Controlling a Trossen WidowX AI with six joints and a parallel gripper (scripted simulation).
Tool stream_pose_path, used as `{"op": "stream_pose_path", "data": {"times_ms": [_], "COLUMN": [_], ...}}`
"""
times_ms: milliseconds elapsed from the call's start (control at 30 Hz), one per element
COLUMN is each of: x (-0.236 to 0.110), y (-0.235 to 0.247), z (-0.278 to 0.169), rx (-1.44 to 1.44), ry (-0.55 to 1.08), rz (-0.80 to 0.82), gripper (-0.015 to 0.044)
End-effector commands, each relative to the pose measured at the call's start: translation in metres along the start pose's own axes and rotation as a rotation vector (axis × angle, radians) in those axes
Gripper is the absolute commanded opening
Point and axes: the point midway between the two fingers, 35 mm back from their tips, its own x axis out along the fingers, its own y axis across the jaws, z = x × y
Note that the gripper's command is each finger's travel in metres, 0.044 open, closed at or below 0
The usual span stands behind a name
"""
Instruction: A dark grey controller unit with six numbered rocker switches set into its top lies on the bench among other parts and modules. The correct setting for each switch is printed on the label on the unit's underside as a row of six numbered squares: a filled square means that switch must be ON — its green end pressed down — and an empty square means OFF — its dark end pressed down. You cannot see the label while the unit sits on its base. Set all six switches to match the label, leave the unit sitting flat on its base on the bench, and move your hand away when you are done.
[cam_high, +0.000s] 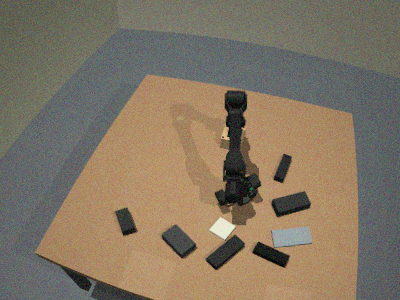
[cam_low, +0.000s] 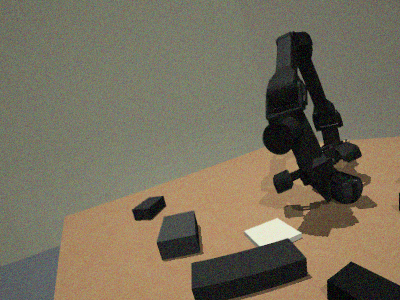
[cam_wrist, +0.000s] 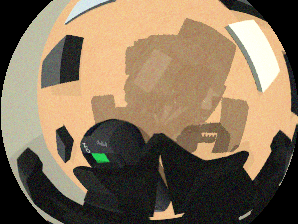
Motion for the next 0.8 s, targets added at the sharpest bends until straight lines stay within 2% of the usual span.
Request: {"op": "stream_pose_path", "data": {"times_ms": [0, 767], "x": [0.0041, 0.0070], "y": [0.0096, 0.0194], "z": [-0.0031, -0.0039], "rx": [-0.004, -0.004], "ry": [0.014, 0.014], "rz": [0.018, 0.019], "gripper": [0.0000, 0.0000]}}
